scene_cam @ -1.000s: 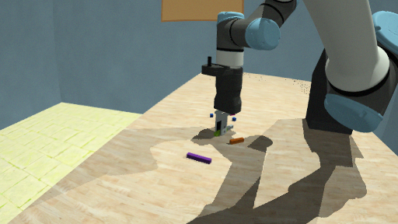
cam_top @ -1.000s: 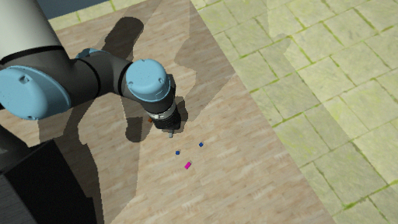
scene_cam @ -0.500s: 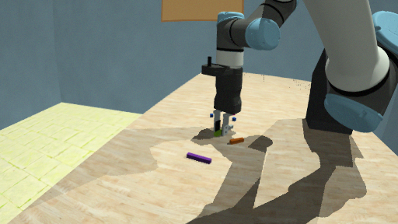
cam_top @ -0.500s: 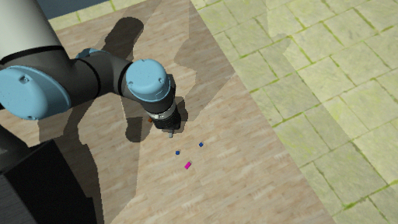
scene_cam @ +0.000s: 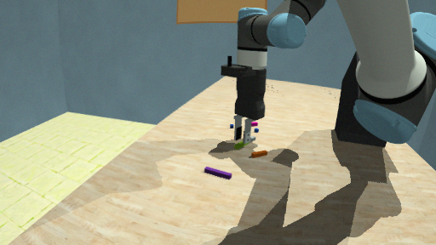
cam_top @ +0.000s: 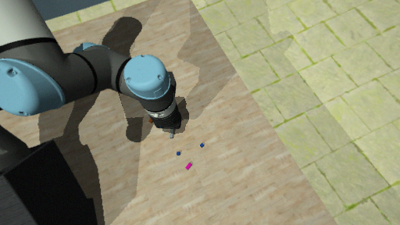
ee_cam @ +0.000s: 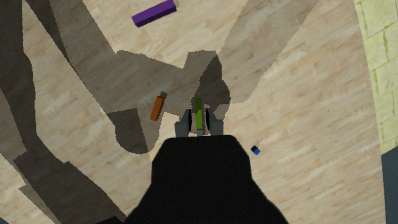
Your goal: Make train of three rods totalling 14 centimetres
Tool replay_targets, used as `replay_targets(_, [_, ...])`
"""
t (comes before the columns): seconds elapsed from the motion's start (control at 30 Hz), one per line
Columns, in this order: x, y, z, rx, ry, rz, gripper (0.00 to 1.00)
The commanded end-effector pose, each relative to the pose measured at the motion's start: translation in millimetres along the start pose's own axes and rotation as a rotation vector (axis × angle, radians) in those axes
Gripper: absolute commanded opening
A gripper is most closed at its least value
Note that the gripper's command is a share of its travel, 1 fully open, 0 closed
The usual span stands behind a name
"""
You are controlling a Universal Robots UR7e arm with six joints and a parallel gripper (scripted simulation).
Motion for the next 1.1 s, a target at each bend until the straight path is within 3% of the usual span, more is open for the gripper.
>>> replay_targets(0.0, [-19.8,0.2,0.4,-0.001,-0.002,0.0,0.54])
replay_targets(0.4, [-69.7,0.1,0.3,-0.001,-0.002,0.0,0.54])
replay_targets(0.7, [-76.8,0.1,0.3,-0.001,-0.002,0.0,0.54])
replay_targets(0.73, [-76.8,0.1,0.3,-0.001,-0.002,0.0,1.0])
replay_targets(1.07, [-76.8,0.1,0.3,-0.001,-0.002,0.0,1.0])
Point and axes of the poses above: the point where the finger pads meet when closed, its own x axis out along the fingers, its own z axis across the jaws, y = z × x, the point moved 8 cm from there along -x, back along the fingers, and after that the axes turned 5 degrees about x, right-handed, at the moved point
